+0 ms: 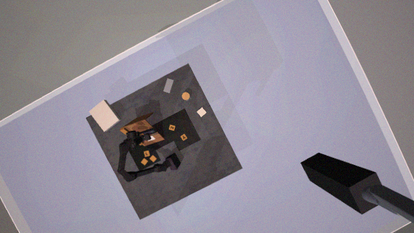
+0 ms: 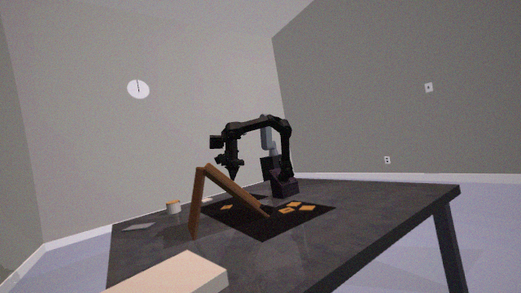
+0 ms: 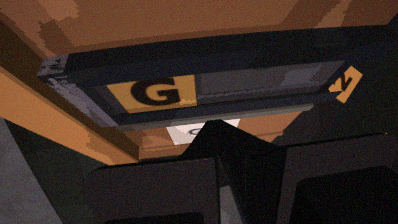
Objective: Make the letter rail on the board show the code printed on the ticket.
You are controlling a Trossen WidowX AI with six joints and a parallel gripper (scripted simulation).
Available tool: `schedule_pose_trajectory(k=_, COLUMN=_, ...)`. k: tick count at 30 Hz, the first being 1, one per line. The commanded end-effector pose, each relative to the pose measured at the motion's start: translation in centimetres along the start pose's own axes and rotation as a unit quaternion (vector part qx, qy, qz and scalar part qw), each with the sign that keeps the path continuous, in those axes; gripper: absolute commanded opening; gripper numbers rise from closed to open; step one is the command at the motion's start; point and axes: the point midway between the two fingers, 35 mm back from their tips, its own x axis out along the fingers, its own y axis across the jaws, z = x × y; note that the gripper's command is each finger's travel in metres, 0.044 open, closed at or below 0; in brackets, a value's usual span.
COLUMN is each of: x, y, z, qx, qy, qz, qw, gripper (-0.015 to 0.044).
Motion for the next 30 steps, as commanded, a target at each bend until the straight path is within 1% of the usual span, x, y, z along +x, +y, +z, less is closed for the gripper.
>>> schedule_pose_trajectory(k=1, x=0.2, y=0.0, z=0.3, qx=-0.001, qy=-0.001, qz=0.002, qw=1.000, gripper=0.0000)
schedule_pose_trajectory(k=30, x=1.2, y=0.0, z=1.4, qx=-0.002, qy=-0.002, qz=0.002, qw=1.000, gripper=0.0000)
